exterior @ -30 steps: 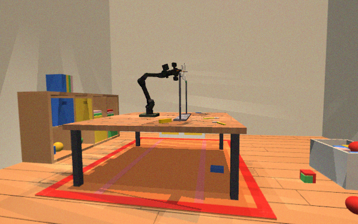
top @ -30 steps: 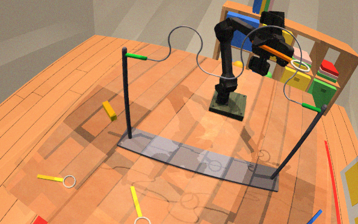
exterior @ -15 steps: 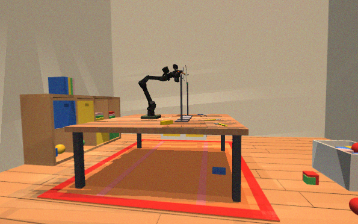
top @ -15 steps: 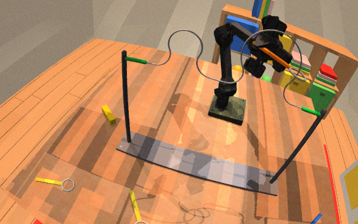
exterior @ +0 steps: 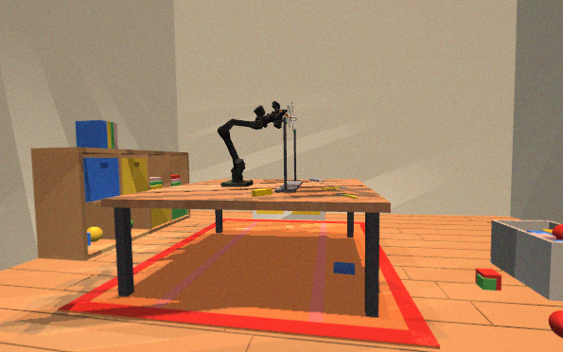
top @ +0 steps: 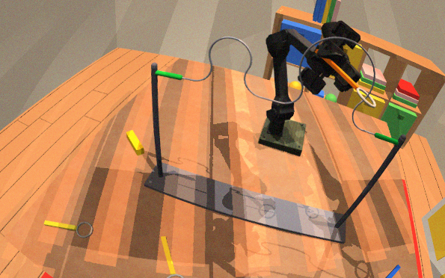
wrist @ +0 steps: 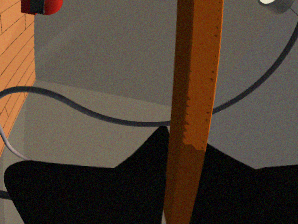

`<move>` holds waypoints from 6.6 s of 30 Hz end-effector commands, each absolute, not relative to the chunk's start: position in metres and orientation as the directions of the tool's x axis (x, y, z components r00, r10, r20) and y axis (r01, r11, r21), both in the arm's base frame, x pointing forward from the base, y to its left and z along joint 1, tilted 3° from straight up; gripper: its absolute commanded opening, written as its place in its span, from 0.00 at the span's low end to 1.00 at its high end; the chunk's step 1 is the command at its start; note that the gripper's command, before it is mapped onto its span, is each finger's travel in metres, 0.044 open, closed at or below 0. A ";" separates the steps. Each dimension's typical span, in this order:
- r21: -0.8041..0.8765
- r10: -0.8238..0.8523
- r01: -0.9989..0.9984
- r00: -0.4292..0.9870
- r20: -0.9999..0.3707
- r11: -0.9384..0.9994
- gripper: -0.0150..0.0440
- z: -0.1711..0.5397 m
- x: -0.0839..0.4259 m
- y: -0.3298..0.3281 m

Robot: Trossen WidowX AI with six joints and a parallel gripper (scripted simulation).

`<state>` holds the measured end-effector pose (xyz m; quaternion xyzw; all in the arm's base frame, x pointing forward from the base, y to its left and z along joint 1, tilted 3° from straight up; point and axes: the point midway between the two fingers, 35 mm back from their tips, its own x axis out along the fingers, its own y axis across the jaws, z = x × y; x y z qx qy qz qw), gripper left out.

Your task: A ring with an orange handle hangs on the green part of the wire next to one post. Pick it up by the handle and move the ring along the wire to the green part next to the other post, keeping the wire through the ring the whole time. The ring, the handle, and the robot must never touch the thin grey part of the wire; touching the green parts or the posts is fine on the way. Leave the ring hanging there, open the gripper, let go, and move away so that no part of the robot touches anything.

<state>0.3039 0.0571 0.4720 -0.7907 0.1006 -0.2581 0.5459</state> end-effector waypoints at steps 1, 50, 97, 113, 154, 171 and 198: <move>-0.896 -0.427 0.123 0.846 0.319 -0.426 0.00 0.472 0.304 0.057; -0.963 -0.459 0.154 0.888 0.037 0.221 0.00 0.354 0.316 0.037; -0.253 -0.241 0.157 0.907 -0.345 0.955 0.00 0.245 0.323 0.155; -0.101 -0.180 0.153 0.910 -0.373 0.983 0.00 0.242 0.325 0.189; -0.074 -0.169 0.152 0.911 -0.376 0.986 0.00 0.241 0.326 0.231; -0.074 -0.169 0.152 0.911 -0.376 0.986 0.00 0.225 0.326 0.231; -0.077 -0.166 0.148 0.911 -0.378 0.986 0.40 0.225 0.326 0.232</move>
